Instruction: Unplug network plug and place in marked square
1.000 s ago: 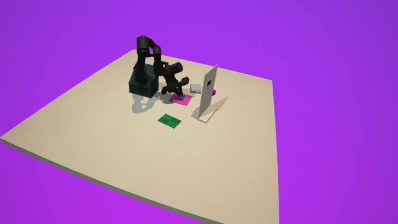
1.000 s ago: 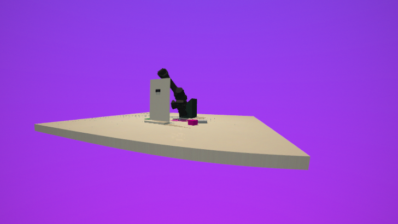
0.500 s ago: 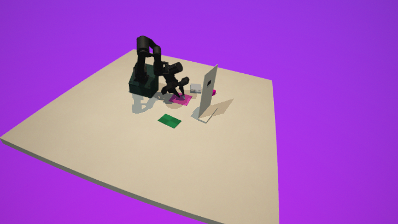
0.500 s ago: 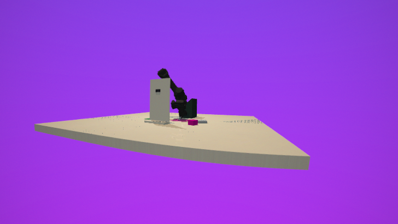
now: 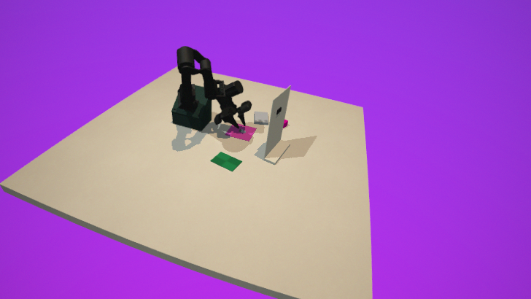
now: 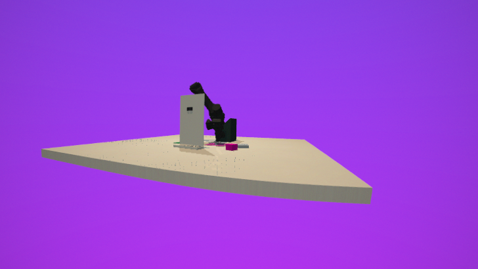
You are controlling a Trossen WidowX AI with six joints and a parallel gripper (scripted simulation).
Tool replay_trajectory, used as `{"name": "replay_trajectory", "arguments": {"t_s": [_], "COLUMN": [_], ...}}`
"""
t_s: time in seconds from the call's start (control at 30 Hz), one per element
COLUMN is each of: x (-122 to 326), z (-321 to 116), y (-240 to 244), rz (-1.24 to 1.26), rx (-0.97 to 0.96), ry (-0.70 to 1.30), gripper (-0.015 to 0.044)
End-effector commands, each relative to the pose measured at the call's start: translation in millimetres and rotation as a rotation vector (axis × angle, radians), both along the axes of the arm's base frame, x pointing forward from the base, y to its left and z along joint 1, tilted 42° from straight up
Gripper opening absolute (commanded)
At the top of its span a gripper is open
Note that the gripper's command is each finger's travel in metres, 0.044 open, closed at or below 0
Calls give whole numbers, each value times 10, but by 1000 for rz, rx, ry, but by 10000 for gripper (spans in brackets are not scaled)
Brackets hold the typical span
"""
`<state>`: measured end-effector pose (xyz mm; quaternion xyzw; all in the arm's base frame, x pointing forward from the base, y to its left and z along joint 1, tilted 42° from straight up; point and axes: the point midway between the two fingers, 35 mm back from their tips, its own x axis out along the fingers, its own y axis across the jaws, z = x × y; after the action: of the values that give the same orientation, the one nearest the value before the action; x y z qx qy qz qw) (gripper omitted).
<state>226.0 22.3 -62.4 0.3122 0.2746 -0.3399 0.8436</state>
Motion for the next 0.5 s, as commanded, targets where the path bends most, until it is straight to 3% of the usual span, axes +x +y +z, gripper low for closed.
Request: {"name": "replay_trajectory", "arguments": {"t_s": [0.0,0.47], "x": [-15,-80], "z": [25,87], "y": [7,50], "rz": [-5,-3], "rx": [0,0], "ry": [-4,-3], "gripper": [156,156]}}
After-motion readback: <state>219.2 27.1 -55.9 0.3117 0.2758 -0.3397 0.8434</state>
